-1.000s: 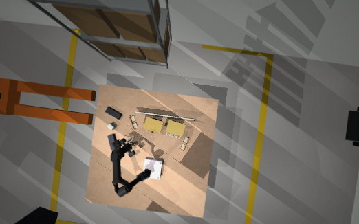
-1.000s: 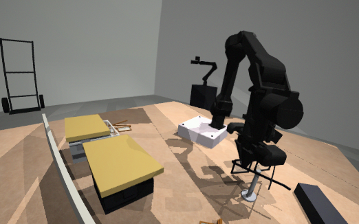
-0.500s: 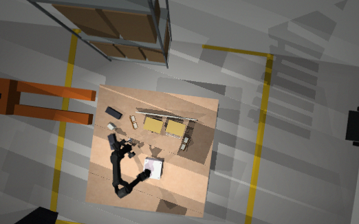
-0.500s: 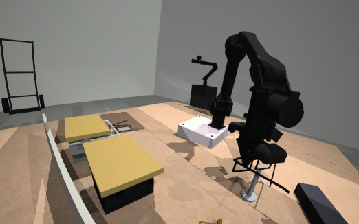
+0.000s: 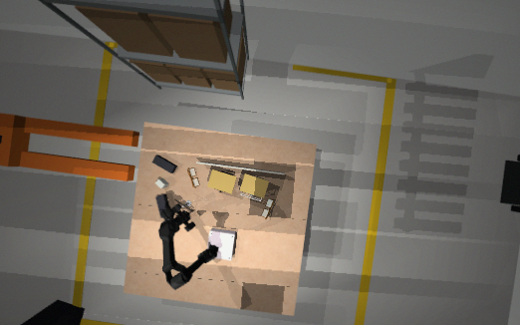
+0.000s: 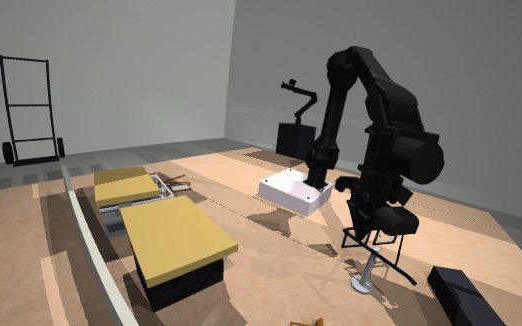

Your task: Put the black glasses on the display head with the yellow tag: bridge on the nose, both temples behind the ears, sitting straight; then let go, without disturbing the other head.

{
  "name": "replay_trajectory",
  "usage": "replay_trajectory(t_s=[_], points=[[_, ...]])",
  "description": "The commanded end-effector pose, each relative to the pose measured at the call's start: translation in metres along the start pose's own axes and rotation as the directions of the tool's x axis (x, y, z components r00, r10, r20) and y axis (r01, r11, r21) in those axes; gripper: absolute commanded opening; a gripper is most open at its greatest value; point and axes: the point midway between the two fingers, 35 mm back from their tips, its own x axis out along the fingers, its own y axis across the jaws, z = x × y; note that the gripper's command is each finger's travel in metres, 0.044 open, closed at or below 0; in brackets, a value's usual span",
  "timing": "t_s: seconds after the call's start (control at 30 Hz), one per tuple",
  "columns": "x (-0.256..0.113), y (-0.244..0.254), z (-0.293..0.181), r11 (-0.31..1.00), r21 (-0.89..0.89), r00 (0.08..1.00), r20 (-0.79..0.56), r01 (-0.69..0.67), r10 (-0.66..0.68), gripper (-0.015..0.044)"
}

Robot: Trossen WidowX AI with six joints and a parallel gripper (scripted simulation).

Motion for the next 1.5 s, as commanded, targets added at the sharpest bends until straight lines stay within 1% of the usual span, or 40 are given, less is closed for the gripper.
replay_trajectory(t_s=[0.0, 0.87, 1.47], points=[[-0.001, 0.003, 0.003, 1.000, 0.001, 1.000, -0.002, 0.002, -0.002, 0.0000], [-0.001, 0.008, 0.022, 1.000, 0.001, 1.000, 0.000, 0.001, -0.001, 0.0000], [-0.001, 0.008, 0.020, 1.000, 0.001, 1.000, -0.001, 0.001, -0.001, 0.0000]])
